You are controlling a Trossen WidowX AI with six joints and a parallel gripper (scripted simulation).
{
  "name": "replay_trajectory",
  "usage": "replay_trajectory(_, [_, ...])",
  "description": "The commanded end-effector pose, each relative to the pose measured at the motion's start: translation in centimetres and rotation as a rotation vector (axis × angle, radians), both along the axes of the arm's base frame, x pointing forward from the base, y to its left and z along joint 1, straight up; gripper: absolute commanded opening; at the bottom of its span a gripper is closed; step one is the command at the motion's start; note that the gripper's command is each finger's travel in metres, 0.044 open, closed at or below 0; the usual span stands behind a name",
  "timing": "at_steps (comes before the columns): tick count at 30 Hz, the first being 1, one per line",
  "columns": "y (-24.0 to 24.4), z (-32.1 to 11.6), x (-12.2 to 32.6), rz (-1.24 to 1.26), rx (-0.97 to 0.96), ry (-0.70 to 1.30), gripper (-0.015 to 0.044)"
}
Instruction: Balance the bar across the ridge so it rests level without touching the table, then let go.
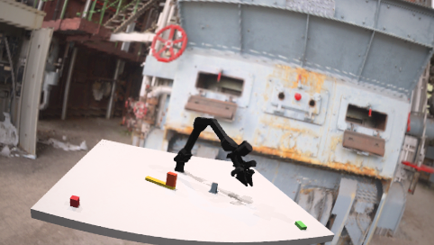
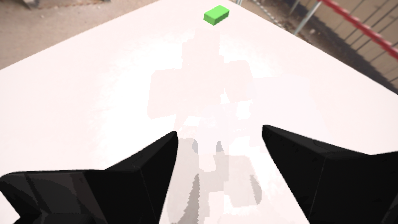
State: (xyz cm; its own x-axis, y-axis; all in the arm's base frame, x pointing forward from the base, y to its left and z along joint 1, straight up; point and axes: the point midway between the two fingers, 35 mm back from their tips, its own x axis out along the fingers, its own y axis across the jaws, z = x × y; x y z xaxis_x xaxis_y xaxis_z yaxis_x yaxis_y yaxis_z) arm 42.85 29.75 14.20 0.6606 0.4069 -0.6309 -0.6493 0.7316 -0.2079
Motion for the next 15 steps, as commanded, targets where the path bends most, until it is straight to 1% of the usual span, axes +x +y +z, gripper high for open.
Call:
replay_trajectory(1, [-2.5,0.5,1.1,-0.114,0.055,0.069,0.0315])
replay_trajectory(15, [-13.0,0.4,3.2,-0.589,0.23,0.329,0.0315])
